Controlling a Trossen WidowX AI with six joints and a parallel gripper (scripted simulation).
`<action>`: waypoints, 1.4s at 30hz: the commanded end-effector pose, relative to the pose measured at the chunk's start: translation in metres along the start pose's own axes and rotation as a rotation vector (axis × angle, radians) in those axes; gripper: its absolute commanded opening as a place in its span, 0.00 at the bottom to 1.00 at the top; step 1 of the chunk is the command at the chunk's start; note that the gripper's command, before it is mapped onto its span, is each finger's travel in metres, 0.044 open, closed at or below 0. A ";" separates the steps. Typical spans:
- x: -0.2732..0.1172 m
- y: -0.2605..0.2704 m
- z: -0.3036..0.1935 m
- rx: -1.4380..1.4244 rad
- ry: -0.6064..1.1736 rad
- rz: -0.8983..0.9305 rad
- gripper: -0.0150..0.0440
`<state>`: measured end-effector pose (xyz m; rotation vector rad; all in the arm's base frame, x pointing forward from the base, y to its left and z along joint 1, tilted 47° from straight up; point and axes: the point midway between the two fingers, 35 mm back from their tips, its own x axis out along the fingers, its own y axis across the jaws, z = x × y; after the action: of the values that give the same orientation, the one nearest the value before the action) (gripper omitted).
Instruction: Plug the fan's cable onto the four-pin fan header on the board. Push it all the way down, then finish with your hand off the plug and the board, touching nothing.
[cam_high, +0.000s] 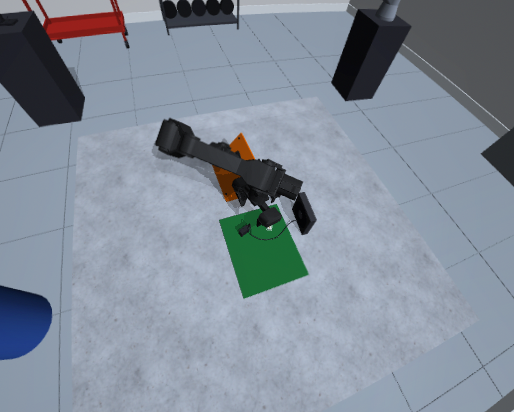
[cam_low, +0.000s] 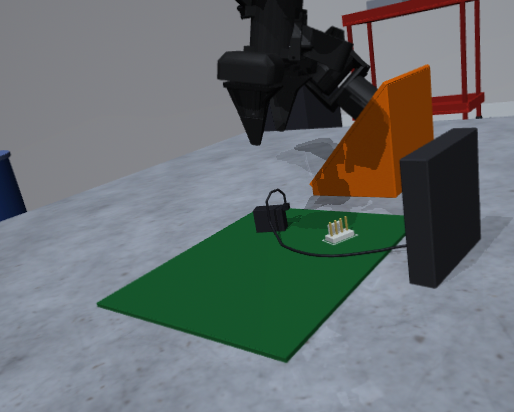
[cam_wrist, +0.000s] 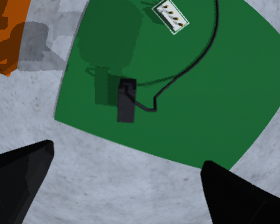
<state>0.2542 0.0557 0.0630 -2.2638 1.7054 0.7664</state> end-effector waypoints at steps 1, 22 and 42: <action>0.005 0.004 -0.007 -0.075 0.020 0.013 1.00; 0.070 0.006 0.007 -0.075 0.021 0.013 1.00; 0.102 0.007 0.014 -0.075 0.023 0.013 1.00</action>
<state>0.2641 -0.0209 0.0030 -2.3132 1.7281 0.8201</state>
